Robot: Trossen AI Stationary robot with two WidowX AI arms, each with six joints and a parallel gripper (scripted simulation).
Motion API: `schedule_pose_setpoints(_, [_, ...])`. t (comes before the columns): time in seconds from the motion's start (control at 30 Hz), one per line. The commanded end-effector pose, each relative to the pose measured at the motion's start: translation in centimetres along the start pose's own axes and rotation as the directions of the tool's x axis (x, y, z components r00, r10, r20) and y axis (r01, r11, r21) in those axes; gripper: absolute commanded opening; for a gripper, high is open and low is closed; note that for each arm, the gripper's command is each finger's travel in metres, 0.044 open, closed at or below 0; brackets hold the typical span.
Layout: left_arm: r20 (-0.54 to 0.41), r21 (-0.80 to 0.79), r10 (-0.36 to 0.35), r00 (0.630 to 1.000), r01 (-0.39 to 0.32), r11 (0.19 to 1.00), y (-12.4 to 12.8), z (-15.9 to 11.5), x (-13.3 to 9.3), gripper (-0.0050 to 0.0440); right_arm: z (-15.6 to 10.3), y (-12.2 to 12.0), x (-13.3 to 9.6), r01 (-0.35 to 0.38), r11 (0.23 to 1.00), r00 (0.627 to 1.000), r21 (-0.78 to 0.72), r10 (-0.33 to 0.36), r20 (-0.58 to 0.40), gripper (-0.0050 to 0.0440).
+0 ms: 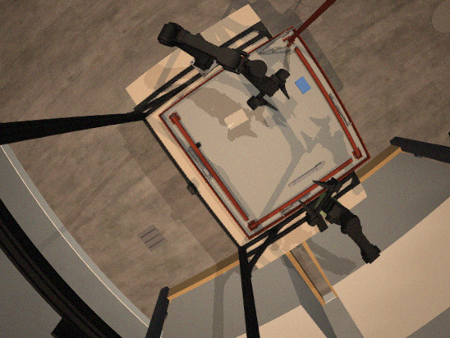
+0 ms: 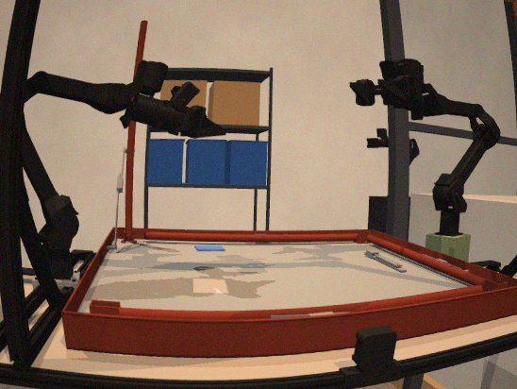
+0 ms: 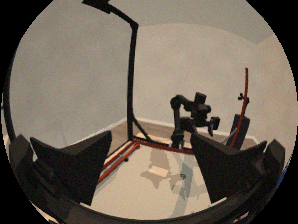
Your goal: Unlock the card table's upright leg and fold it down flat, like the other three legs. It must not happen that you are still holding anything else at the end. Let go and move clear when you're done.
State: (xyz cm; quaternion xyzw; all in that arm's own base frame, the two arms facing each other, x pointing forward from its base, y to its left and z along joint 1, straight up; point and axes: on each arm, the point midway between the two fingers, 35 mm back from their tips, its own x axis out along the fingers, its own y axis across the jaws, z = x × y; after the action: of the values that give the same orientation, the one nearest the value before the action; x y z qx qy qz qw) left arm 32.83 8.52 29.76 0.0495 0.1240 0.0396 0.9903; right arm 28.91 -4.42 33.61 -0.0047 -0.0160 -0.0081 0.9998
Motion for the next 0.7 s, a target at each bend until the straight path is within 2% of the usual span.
schedule_pose_setpoints(0.0, [-0.111,0.013,-0.016,0.994,0.018,1.0,2.9,-0.9,0.4,0.029,1.1,-1.2,-1.2,-0.012,1.0,1.0,0.003,0.012,0.002,0.04])
schedule_pose_setpoints(0.1, [-0.134,0.007,-0.017,0.991,0.018,1.0,3.6,-1.2,0.3,0.029,1.2,-1.5,-1.6,-0.011,1.0,1.0,0.003,0.011,0.0,0.04])
schedule_pose_setpoints(0.2, [-0.216,-0.03,-0.03,0.976,0.024,0.999,6.4,-2.4,-0.4,0.029,1.8,-2.3,-2.9,-0.01,1.0,1.0,0.003,0.01,-0.004,0.04])
schedule_pose_setpoints(0.37, [-0.277,-0.095,-0.051,0.959,0.025,0.995,10.0,-3.4,-2.0,0.029,2.4,-3.1,-4.7,-0.009,1.0,1.0,0.005,0.009,-0.01,0.04])
schedule_pose_setpoints(0.6, [-0.307,-0.213,-0.086,0.948,0.019,0.977,14.1,-4.4,-5.0,0.029,3.2,-3.4,-7.1,-0.006,1.0,1.0,0.009,0.007,-0.017,0.04])
schedule_pose_setpoints(0.67, [-0.307,-0.213,-0.086,0.948,0.019,0.977,14.1,-4.4,-5.0,0.029,3.2,-3.4,-7.1,-0.006,1.0,1.0,0.009,0.007,-0.017,0.04])
